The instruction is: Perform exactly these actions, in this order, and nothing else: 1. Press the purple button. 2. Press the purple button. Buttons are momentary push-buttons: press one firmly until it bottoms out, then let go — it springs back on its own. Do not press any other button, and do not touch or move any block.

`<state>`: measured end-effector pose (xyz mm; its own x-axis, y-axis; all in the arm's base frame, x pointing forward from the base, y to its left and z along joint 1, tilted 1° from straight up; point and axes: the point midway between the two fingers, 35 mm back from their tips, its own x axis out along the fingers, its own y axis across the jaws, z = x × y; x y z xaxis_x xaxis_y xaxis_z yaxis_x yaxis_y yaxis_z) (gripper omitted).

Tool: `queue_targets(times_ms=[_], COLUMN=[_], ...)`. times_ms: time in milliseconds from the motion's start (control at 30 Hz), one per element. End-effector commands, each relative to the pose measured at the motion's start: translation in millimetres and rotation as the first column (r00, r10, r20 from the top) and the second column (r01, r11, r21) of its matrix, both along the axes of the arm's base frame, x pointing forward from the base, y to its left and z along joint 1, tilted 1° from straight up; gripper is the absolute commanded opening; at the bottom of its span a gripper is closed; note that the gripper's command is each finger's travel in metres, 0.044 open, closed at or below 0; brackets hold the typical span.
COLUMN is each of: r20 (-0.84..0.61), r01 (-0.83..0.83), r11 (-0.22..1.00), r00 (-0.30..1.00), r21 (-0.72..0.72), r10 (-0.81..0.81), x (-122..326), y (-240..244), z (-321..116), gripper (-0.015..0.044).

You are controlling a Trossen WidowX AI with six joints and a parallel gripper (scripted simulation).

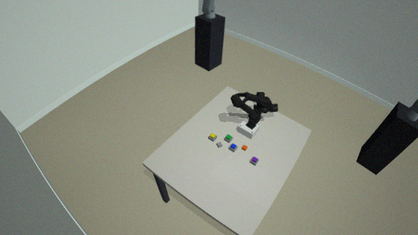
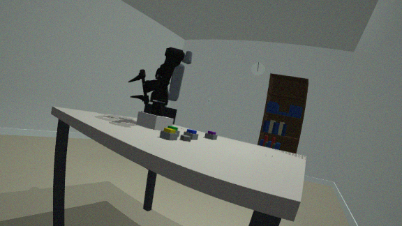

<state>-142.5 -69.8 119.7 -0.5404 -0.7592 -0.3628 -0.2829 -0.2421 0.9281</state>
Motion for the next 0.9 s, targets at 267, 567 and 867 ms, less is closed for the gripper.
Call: queue_targets(times_ms=[267,567,867], r20=[0.198,0.404,0.522], r01=[0.382,0.722,0.817], r11=[0.905,0.589,0.171], r00=[0.888,0.447,-0.177], r21=[0.184,0.363,0.55], r10=[-0.415,-0.798,-0.834], x=[-20.6,32.5,166.6], y=[100.4,226.1,303.2], z=[-5.2,-5.9,-9.5], gripper=[0.04,0.04,0.04])
